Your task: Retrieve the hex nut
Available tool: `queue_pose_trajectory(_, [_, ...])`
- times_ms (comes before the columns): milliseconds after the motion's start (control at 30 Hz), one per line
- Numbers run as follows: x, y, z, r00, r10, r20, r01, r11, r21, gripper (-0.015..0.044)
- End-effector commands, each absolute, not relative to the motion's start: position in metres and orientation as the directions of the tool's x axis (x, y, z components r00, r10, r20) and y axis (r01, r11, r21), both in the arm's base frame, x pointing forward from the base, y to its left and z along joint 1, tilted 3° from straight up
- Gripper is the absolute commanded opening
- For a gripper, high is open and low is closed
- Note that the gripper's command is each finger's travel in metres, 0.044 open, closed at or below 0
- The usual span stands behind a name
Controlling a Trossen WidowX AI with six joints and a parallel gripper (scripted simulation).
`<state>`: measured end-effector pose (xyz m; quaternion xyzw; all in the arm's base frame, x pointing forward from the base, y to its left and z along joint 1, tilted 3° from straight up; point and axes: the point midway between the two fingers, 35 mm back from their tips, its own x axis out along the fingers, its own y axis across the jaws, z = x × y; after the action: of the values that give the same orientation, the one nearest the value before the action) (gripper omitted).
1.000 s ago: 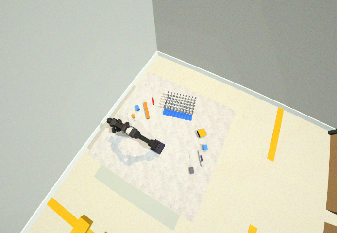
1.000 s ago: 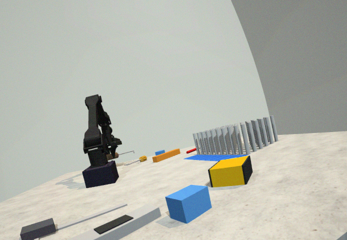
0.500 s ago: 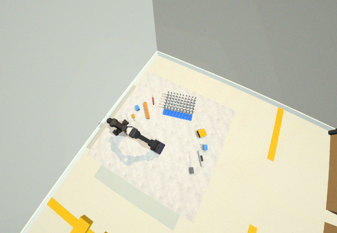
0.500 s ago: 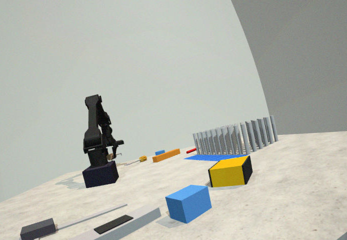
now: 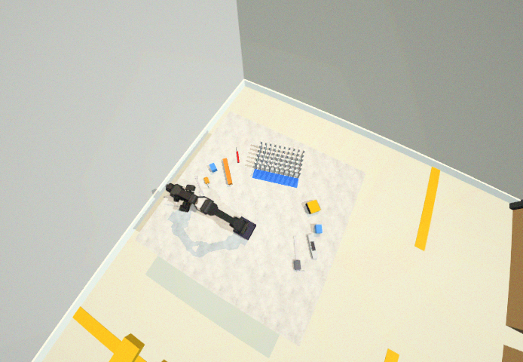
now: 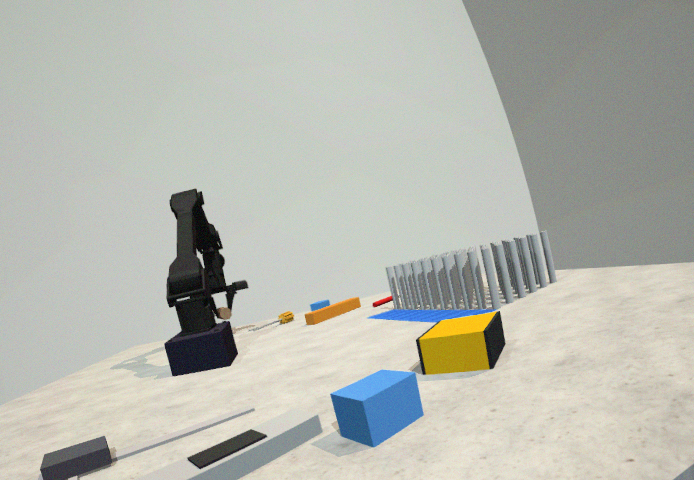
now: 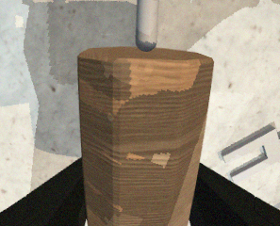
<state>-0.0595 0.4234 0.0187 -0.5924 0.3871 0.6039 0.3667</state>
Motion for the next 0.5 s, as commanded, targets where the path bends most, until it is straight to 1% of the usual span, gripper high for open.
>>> queue_pose_trajectory(0, [-0.0599, 0.4239, 0.0196, -0.032, -0.011, -0.999, -0.824, -0.565, 0.033, 0.0000])
queue_pose_trajectory(233, [-0.0599, 0.4238, 0.0192, -0.032, -0.012, -0.999, -0.665, -0.747, 0.030, 0.0000])
queue_pose_trajectory(467, [-0.0598, 0.4238, 0.0188, -0.032, -0.012, -0.999, -0.466, -0.884, 0.026, 0.0000])
